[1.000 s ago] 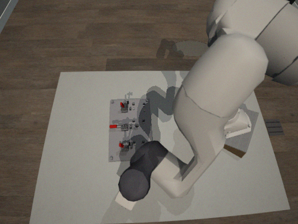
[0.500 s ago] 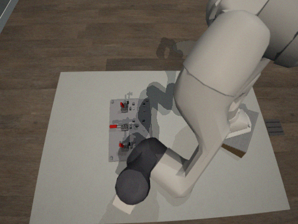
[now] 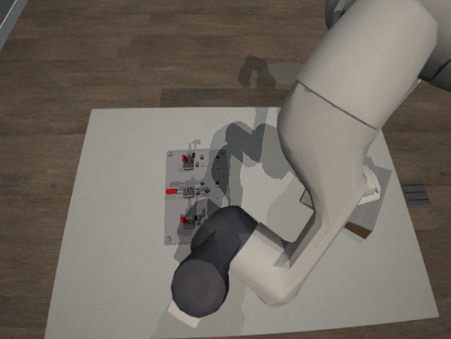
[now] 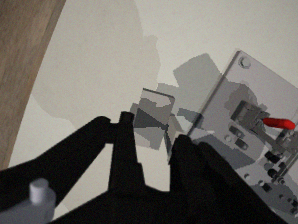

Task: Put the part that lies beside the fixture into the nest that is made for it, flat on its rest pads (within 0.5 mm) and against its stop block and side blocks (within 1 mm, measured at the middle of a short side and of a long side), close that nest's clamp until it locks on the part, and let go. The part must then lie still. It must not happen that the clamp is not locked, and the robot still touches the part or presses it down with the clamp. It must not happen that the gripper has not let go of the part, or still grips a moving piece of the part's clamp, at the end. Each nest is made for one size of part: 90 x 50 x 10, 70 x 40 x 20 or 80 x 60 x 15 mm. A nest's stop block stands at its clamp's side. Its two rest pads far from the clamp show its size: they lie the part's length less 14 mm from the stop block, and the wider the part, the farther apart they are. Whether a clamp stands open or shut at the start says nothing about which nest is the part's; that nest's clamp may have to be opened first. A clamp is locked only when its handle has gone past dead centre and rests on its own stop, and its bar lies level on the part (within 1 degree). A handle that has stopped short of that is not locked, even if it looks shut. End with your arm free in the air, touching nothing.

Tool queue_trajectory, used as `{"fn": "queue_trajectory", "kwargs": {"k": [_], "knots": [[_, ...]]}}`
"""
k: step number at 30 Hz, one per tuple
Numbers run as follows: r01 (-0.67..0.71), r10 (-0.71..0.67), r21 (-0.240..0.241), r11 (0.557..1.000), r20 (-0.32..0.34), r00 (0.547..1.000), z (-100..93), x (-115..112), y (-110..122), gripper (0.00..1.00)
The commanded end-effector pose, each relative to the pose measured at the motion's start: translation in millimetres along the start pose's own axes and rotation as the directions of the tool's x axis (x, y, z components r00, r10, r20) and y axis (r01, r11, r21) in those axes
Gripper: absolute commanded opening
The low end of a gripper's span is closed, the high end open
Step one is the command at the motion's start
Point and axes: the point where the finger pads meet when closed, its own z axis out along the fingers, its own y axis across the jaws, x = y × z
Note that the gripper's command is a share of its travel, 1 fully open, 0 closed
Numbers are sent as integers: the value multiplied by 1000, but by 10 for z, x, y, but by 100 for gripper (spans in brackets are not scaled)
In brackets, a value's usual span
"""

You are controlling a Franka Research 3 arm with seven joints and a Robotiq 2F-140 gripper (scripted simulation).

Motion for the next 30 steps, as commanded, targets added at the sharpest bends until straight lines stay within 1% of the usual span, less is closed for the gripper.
{"fn": "queue_trajectory", "kwargs": {"k": [1,6,11,30], "knots": [[6,-5,14,1000,-15,1000,-162,21,-13,0],[6,-5,14,1000,-15,1000,-345,19,-10,0],[6,-5,14,1000,-15,1000,-451,17,-9,0],[6,-5,14,1000,-15,1000,-471,17,-9,0]]}}
